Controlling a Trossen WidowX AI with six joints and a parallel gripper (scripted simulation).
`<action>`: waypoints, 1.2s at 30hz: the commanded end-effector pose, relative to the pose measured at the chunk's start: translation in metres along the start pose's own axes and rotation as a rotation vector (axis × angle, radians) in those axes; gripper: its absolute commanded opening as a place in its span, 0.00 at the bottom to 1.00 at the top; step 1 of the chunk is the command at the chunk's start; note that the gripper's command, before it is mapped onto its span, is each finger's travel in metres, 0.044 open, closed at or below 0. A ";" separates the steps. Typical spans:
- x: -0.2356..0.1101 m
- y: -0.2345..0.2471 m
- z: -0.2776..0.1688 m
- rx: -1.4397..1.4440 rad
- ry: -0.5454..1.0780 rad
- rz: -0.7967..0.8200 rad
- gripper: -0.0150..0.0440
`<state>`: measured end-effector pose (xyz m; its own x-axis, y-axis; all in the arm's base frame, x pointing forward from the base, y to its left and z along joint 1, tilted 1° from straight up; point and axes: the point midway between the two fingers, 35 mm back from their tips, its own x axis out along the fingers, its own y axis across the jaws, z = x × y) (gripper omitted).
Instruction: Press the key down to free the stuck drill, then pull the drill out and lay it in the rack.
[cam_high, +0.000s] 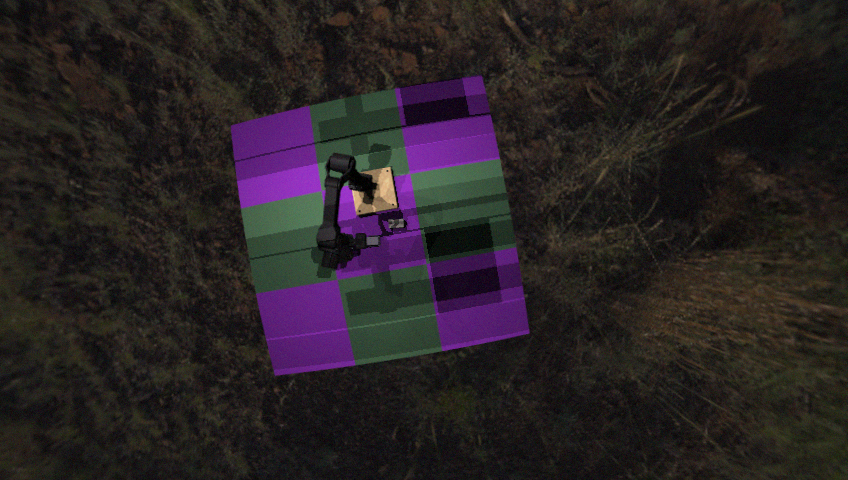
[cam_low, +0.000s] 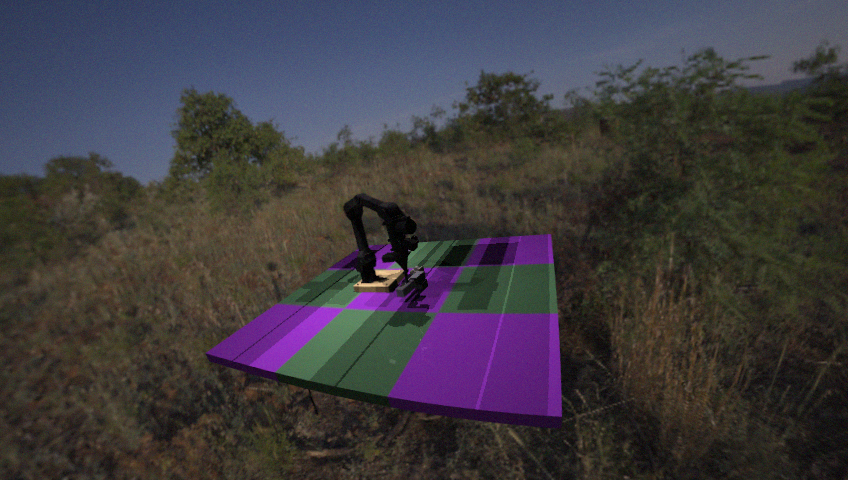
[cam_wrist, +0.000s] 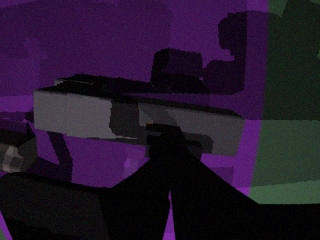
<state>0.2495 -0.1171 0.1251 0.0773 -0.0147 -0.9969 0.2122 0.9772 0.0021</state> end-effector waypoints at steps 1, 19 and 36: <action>0.022 -0.001 -0.007 0.001 0.063 0.007 0.25; 0.027 -0.001 -0.007 0.001 0.063 0.007 0.25; 0.032 -0.002 -0.007 0.001 0.063 0.007 0.25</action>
<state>0.2510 -0.1192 0.1147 0.0878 -0.0202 -0.9959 0.2115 0.9774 -0.0012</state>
